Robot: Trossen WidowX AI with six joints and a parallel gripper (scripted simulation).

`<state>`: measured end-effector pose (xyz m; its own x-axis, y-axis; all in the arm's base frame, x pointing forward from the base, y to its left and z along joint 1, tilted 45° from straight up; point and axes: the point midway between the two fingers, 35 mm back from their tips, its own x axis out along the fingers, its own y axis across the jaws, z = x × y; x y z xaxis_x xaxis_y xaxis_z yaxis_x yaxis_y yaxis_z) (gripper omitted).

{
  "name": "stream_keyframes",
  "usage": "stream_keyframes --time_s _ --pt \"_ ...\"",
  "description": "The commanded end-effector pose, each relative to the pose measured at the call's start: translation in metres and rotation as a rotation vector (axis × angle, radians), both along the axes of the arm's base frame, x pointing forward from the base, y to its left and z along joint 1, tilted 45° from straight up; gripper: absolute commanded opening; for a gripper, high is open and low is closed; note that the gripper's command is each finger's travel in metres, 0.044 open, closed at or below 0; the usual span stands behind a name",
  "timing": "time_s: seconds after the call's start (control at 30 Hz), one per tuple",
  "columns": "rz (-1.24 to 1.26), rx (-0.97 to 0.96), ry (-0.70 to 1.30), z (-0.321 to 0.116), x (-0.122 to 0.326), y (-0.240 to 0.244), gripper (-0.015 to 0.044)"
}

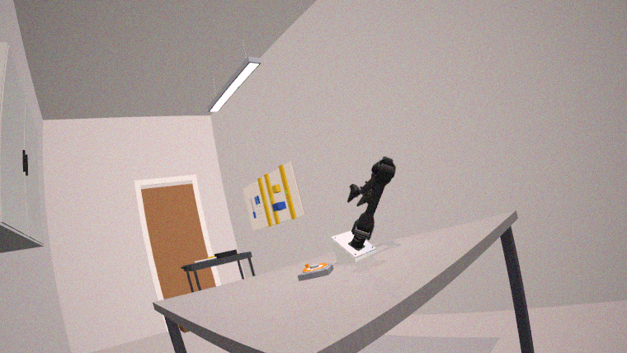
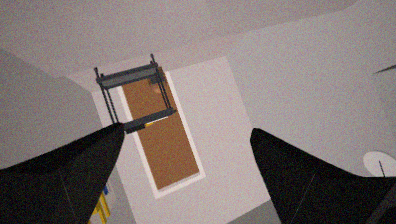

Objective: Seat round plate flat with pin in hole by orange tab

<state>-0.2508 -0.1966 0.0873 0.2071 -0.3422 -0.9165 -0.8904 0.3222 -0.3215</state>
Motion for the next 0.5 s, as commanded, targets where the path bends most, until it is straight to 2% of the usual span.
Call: stream_keyframes --time_s 0.0,0.07,0.23,0.3,0.47 --pt "0.019 -0.003 0.003 0.000 0.002 -0.002 0.0374" --pt "0.173 -0.024 0.023 -0.003 0.016 -0.019 0.0321" --pt "0.749 -0.127 0.086 -0.012 0.078 -0.072 0.0190" --pt "0.813 -0.140 0.086 -0.014 0.088 -0.077 0.0137" --pt "1.280 -0.250 0.081 -0.025 0.161 -0.108 0.0006"
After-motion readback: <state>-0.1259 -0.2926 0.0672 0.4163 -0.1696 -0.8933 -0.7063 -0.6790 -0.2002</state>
